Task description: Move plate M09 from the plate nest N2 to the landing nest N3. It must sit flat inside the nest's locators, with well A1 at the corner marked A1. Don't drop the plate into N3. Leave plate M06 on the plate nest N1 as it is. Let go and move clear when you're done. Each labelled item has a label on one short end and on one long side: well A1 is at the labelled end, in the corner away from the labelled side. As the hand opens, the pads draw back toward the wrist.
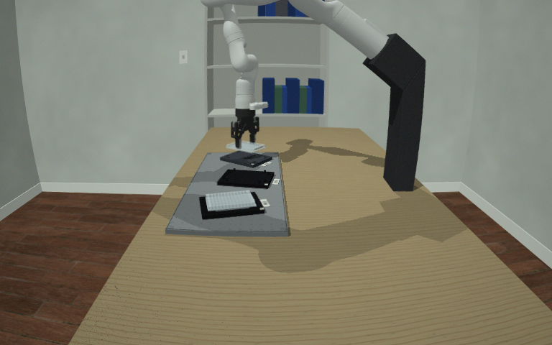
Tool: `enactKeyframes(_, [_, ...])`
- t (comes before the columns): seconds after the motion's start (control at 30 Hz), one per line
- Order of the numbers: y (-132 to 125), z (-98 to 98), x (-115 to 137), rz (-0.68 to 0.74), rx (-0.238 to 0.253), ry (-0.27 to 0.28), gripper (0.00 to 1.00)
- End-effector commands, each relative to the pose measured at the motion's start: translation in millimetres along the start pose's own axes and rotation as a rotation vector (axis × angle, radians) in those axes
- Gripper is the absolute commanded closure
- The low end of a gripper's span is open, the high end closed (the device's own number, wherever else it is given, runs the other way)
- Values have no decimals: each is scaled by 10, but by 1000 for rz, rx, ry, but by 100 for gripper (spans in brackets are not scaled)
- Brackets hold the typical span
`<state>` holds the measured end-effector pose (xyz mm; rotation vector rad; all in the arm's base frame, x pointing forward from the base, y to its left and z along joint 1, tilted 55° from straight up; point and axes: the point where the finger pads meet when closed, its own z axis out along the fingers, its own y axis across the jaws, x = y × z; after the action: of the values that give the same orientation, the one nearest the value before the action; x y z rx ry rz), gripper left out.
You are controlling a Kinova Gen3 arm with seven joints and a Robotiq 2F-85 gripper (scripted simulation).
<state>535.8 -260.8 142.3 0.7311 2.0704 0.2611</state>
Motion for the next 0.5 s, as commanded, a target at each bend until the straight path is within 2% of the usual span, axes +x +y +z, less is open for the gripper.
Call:
enactKeyframes(0.0, [-22, -56, -25, 0, 4, -5, 100])
enactKeyframes(0.47, [-22, -79, -25, 0, 4, -5, 100])
